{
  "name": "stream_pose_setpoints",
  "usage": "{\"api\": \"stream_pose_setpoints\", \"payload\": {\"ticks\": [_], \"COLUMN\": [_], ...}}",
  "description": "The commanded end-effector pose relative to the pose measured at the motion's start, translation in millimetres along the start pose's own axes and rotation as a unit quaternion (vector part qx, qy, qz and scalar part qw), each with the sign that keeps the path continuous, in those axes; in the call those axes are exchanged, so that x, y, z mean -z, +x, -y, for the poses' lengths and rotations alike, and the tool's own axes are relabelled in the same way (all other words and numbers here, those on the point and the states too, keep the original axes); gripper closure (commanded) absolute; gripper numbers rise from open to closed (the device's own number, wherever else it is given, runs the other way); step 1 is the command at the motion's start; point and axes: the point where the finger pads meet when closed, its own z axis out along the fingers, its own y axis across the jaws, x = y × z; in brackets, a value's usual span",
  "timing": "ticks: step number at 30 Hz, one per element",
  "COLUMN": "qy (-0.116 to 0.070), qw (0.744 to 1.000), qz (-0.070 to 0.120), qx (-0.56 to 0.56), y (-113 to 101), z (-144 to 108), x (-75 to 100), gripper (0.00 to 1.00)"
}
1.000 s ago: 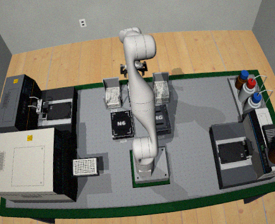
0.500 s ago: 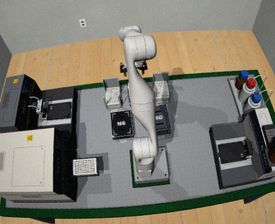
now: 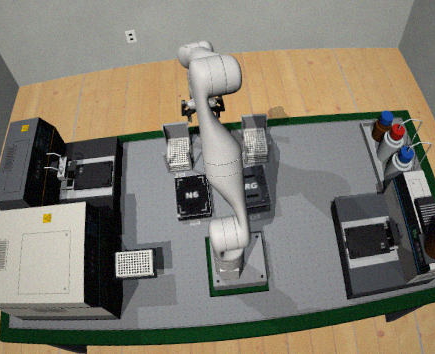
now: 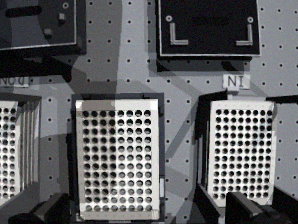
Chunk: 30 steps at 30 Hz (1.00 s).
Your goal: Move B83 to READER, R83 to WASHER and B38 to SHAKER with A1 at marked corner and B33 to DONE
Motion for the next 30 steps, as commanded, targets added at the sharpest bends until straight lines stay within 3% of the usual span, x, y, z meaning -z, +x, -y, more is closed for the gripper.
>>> {"api": "stream_pose_setpoints", "payload": {"ticks": [1, 20, 30], "qy": [0.0, 0.0, 0.0], "qw": [1.0, 1.0, 1.0], "qz": [0.001, 0.001, 0.001], "qx": [0.0, -0.006, -0.011], "y": [0, 0, -21], "z": [-14, -66, -83], "x": [0.7, 0.7, 0.7], "gripper": [0.0, 0.0, 0.0]}}
